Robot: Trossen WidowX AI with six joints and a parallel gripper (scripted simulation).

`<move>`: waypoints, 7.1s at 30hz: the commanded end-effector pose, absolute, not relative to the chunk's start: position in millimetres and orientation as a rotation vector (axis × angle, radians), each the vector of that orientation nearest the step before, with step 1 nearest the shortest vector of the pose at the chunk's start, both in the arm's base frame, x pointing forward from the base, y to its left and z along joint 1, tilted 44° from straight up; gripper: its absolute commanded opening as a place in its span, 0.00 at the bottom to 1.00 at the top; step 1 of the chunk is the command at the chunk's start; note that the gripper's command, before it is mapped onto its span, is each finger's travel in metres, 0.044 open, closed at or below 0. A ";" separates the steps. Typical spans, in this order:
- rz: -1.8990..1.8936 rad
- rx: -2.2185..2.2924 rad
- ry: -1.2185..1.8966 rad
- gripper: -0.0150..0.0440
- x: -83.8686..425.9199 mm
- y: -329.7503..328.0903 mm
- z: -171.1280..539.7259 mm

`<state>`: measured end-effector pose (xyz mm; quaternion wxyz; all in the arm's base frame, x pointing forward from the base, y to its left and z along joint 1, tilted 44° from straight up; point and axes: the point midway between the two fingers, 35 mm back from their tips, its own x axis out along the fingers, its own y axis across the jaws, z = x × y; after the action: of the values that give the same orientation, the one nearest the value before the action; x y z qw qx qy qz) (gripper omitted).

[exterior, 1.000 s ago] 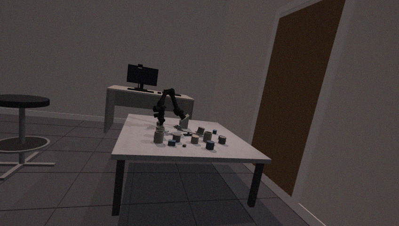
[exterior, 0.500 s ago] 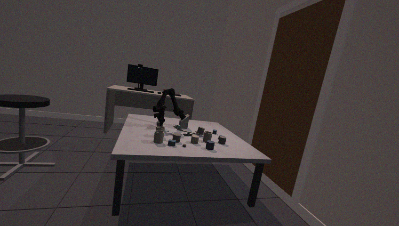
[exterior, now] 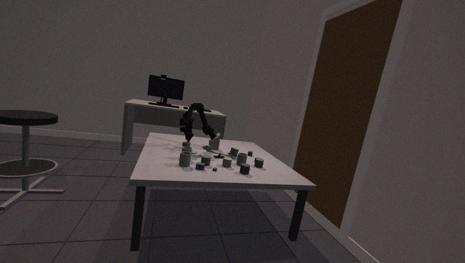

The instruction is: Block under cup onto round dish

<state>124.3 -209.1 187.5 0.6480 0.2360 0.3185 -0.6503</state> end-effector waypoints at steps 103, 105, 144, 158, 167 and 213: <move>-1.258 0.211 1.019 0.25 333.3 -46.7 117.3; -1.258 0.210 1.019 0.25 332.9 -39.4 125.2; -1.243 0.231 1.033 0.25 279.0 -129.6 152.4; -1.254 0.218 1.018 0.25 243.9 -166.7 155.6; -1.265 0.200 1.013 0.25 223.0 -183.6 156.2; -1.273 0.200 1.002 0.70 219.9 -224.4 116.9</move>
<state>219.8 -224.3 116.2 0.6847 0.0890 0.4485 -0.5676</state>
